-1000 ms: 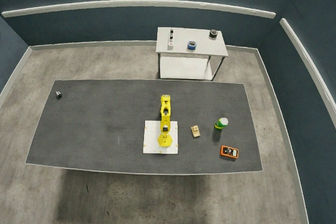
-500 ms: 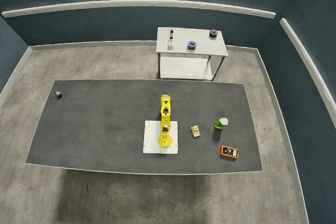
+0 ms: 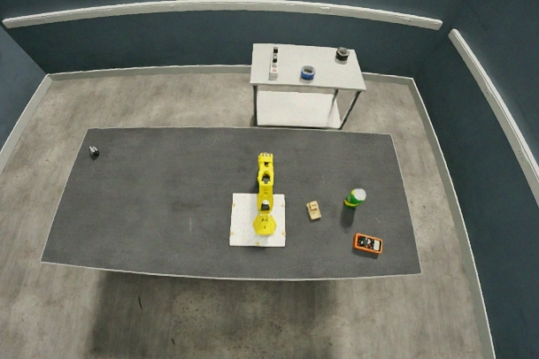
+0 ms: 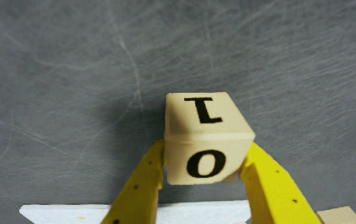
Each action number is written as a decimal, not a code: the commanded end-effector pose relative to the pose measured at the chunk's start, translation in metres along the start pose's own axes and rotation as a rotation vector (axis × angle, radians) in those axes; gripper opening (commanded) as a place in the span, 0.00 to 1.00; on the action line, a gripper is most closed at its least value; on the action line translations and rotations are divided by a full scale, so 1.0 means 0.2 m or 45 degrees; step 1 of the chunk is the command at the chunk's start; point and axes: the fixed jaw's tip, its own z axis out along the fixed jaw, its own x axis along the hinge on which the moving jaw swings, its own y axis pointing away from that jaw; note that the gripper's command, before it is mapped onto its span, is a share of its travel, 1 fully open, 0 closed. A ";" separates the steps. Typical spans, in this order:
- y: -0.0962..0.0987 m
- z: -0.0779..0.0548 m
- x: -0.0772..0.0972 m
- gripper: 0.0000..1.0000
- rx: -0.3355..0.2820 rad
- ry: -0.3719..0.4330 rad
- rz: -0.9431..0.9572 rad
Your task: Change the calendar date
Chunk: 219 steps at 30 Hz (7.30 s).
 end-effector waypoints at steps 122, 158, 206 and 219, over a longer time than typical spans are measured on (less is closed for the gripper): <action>0.01 -0.67 -0.01 0.35 0.022 -0.494 0.007; 0.00 -0.79 0.02 0.35 0.105 -0.646 -0.267; -0.08 -0.67 0.05 0.35 0.512 -0.438 -1.923; -0.09 -0.67 0.05 0.35 0.526 -0.426 -1.986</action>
